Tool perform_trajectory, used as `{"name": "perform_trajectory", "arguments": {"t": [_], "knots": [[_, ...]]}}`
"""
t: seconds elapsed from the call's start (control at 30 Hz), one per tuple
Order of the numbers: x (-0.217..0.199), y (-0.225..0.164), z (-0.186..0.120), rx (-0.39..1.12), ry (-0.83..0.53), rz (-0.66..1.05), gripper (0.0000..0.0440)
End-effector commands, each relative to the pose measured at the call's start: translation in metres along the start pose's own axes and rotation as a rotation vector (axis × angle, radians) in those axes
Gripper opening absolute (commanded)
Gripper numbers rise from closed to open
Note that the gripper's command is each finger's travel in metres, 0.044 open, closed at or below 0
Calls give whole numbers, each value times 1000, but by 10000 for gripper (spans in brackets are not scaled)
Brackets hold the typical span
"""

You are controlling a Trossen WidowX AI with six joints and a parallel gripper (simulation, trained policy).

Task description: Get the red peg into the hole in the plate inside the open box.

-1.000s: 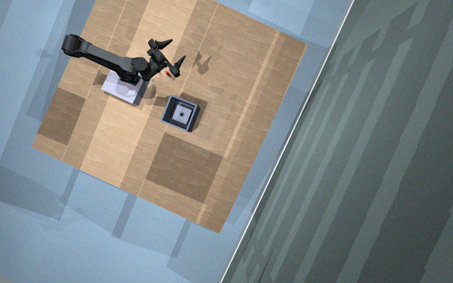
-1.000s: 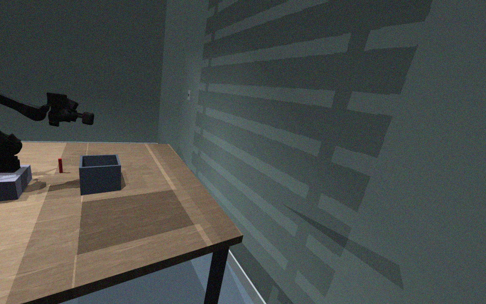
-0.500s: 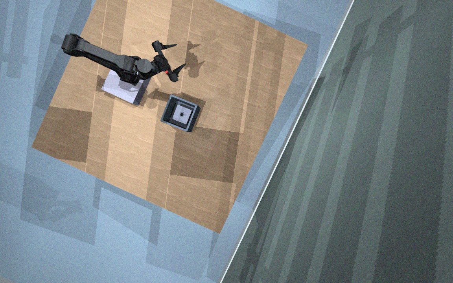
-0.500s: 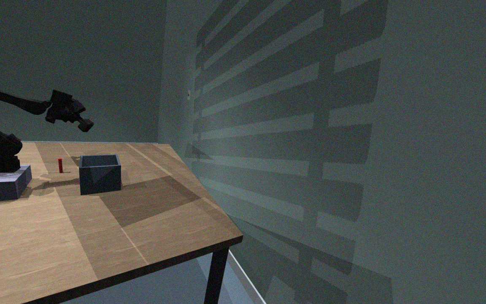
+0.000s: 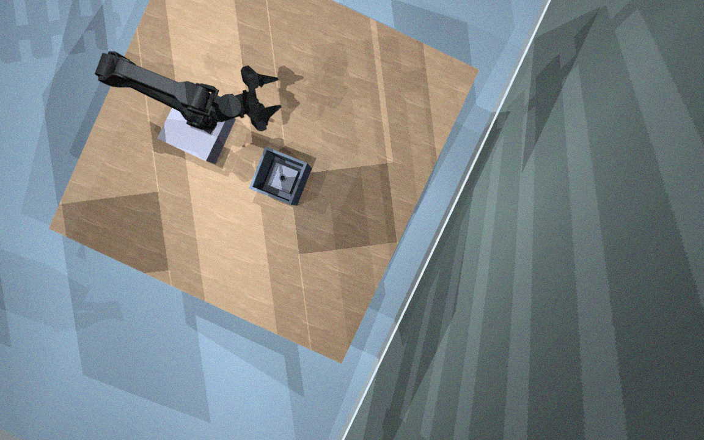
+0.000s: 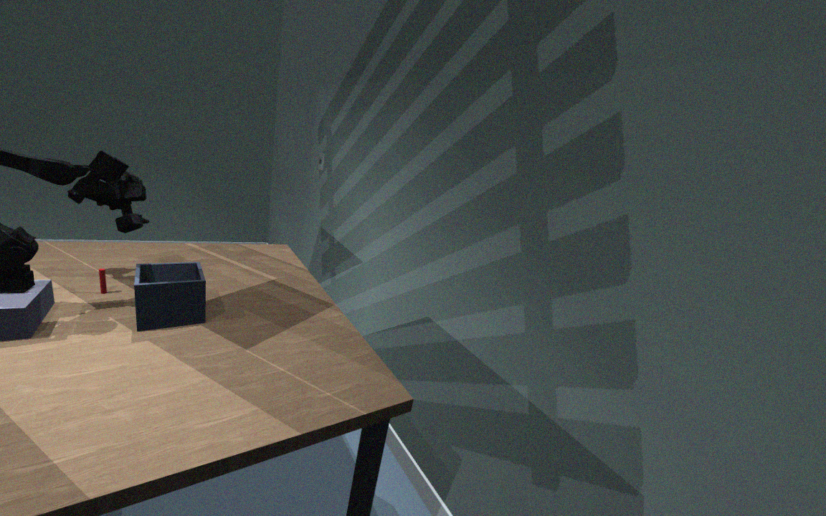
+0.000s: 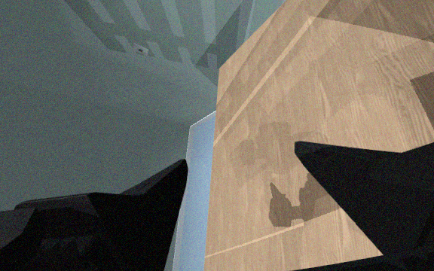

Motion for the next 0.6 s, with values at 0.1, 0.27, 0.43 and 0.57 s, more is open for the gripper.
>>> {"name": "perform_trajectory", "arguments": {"t": [0.1, 0.27, 0.43, 0.57], "knots": [[2, -5, -5, 69, -85, 221, 440], [2, -11, -7, 127, -145, 373, 440], [3, -18, -8, 188, -209, 522, 440], [4, -25, -7, 240, -264, 638, 440]]}}
Point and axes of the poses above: the point midway between the two fingers, 35 mm back from their tips, its own z axis out along the fingers, its own x axis across the jaws, y = z × x, the point moved 10 cm from there along -z, back along the fingers, and after that the axes turned 14 degrees about -z, right-handed, at the moved point
